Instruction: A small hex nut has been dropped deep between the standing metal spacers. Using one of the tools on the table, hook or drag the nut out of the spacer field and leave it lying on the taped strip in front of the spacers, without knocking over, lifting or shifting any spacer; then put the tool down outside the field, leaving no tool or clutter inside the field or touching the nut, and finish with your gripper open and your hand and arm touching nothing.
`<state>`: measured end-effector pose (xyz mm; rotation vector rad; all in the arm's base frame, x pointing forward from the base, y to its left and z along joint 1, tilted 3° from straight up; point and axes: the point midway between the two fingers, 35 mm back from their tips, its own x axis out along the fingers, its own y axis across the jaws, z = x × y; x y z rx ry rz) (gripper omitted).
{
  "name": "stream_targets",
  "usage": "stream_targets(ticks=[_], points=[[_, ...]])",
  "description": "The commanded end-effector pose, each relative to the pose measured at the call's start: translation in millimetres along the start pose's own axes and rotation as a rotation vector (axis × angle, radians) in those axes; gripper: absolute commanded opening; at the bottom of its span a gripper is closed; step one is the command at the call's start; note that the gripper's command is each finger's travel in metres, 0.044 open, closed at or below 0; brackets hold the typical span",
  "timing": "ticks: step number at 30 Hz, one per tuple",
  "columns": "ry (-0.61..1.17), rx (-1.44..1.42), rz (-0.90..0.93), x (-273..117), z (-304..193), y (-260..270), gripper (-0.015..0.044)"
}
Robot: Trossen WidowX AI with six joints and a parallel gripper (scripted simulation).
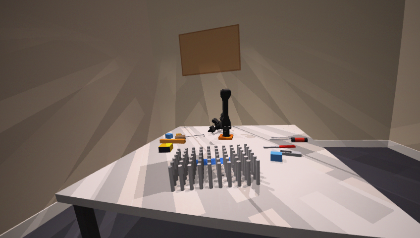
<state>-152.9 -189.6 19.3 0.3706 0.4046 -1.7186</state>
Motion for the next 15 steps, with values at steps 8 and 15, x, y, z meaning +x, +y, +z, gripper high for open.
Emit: stream_targets(ticks=[8, 15], points=[[-0.004, -0.023, 0.211, 30, 32, 46, 0.0440], [-0.017, -0.120, 0.391, 49, 63, 104, 0.0440]])
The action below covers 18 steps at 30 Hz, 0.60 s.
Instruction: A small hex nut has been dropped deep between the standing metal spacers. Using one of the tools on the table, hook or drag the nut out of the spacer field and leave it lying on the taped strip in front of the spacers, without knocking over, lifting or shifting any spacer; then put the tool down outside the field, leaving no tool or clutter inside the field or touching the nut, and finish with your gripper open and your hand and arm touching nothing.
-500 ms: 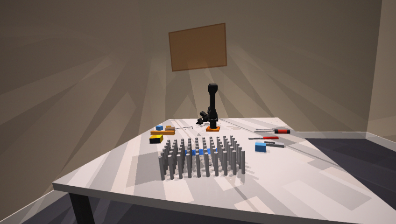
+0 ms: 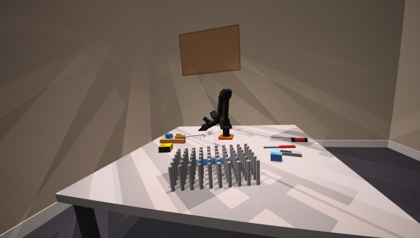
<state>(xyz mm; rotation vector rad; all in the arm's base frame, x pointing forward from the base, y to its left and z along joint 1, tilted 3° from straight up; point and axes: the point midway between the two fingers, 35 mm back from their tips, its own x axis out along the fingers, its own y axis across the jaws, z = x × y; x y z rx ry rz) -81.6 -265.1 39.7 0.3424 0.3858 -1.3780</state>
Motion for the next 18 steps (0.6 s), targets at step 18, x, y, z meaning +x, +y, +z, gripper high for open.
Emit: stream_targets(ticks=[18], points=[[-0.002, -0.262, 0.643, 36, 61, 249, 0.0440]])
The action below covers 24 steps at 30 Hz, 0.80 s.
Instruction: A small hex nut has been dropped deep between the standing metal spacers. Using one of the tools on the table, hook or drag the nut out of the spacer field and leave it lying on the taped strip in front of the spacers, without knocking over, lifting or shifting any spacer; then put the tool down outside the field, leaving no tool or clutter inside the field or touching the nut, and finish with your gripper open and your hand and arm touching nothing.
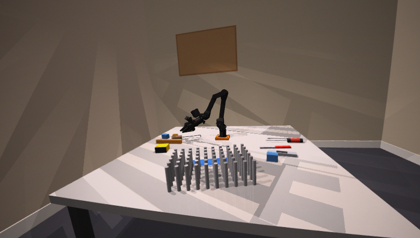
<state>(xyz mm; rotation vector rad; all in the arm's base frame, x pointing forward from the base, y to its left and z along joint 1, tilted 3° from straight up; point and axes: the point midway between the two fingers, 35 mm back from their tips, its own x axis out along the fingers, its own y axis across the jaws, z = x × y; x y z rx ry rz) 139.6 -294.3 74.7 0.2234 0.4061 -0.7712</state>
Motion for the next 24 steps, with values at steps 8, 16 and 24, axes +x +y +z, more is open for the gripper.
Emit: stream_targets(ticks=[8, 16, 24], points=[[0.006, -0.091, 0.348, 31, 30, 150, 0.0440], [0.024, -0.151, 0.621, 7, 32, 277, 0.0440], [0.058, -0.219, 0.891, -59, 12, 392, 0.0440]])
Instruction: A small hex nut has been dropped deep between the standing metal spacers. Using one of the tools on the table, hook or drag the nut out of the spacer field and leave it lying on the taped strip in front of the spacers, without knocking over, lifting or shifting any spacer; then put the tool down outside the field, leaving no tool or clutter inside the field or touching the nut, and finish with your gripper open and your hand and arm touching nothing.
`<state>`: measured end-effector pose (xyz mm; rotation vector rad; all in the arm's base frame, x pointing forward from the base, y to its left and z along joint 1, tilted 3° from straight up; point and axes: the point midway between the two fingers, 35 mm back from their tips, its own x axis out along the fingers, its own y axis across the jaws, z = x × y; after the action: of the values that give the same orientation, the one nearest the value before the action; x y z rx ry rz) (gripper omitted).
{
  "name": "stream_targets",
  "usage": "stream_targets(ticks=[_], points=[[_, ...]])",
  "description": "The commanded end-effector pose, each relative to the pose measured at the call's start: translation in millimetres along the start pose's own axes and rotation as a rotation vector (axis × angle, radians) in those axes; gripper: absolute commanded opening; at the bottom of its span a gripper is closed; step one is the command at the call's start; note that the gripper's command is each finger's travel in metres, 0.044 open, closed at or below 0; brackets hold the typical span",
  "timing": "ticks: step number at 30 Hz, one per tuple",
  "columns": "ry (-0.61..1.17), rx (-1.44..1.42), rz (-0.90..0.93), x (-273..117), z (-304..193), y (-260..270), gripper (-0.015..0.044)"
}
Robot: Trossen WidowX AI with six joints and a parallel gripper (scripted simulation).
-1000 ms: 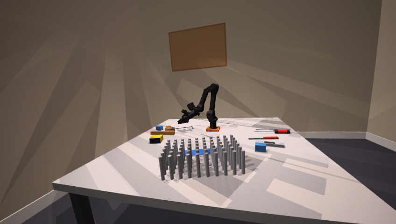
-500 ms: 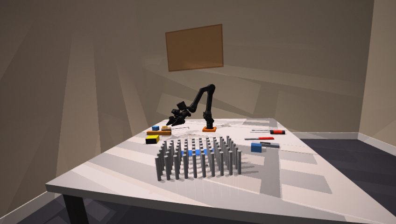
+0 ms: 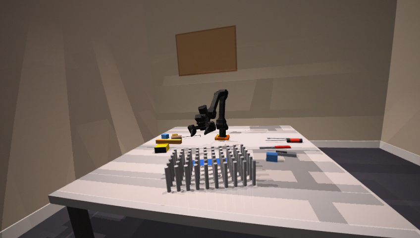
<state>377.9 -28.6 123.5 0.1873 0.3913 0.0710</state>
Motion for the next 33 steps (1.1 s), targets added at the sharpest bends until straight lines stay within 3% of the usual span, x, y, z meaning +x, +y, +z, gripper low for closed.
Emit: stream_targets(ticks=[1, 5, 33], points=[[0.011, -0.010, 0.120, 10, 2, 60, 0.0440], [0.020, -0.008, 0.214, 11, 1, 104, 0.0440], [0.020, -0.008, 0.214, 11, 1, 104, 0.0440]])
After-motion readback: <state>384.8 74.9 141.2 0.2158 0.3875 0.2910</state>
